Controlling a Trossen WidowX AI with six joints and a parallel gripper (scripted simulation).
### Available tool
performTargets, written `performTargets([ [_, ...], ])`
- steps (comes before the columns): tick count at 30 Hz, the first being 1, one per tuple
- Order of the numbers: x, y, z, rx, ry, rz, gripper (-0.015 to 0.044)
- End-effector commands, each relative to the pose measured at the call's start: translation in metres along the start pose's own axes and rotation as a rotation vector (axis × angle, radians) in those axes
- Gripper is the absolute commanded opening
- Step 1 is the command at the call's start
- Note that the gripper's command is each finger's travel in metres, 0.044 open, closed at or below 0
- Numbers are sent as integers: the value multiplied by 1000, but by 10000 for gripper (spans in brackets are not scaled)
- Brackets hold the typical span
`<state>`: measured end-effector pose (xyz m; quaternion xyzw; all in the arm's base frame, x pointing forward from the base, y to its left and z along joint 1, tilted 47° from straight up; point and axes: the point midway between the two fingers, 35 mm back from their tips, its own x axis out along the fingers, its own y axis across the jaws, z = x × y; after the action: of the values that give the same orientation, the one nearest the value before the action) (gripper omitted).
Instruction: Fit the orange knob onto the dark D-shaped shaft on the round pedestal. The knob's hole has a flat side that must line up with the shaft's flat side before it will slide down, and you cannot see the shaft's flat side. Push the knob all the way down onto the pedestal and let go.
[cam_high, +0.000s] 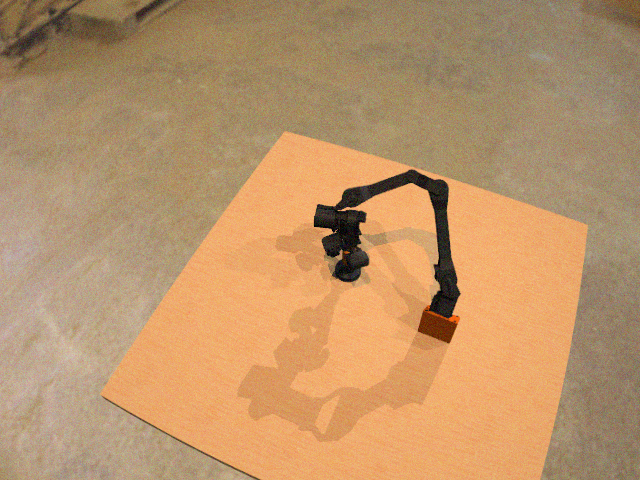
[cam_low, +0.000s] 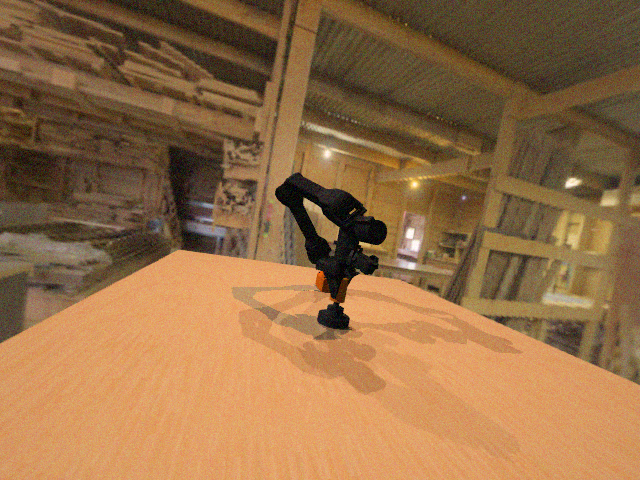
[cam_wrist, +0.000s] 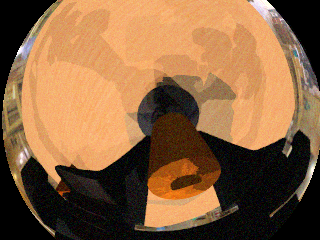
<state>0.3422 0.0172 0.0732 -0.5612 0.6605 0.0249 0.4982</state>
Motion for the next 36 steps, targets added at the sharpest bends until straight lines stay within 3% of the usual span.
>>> performTargets([
  [1,0,0,0,-2,-1,-1,0],
  [11,-4,-2,1,-11,-1,-1,0],
  [18,-4,-2,2,-211,-1,-1,0],
  [36,0,-1,0,-211,0,-1,0],
])
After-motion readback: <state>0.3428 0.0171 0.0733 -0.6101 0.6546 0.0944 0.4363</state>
